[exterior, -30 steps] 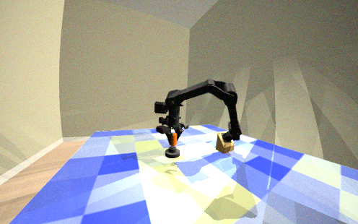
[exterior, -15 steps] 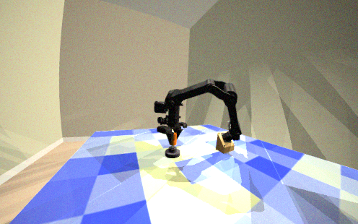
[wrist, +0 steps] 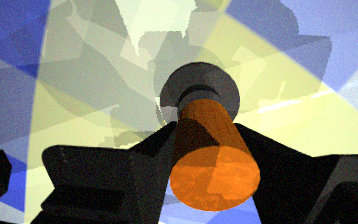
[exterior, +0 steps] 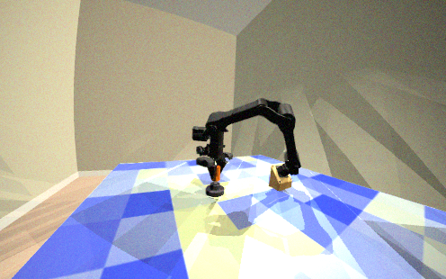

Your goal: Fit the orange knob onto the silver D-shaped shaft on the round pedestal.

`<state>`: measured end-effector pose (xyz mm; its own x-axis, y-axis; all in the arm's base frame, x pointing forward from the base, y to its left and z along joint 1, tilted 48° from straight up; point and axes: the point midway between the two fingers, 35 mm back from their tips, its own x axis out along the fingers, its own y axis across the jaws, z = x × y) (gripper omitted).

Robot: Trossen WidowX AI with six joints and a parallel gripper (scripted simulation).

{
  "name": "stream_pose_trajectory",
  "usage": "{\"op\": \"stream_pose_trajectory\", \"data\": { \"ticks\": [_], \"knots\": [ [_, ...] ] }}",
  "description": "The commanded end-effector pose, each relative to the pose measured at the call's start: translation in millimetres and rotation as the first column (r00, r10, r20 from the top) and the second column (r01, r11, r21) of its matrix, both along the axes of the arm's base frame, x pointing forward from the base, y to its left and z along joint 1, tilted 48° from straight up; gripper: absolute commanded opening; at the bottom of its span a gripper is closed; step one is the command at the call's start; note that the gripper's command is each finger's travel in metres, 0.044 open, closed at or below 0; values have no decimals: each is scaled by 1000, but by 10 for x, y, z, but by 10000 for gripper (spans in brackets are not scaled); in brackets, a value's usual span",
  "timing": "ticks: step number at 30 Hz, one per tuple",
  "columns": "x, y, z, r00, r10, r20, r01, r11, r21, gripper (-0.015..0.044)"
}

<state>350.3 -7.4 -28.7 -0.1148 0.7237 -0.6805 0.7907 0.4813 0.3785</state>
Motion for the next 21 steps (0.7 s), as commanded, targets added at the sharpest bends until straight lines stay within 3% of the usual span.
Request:
{"op": "stream_pose_trajectory", "data": {
  "ticks": [1,21],
  "knots": [
    [3,15,-3,1000,0,5,0,1000,3,0],
    [4,34,-2,1000,0,5,0,1000,3,0]
  ]
}}
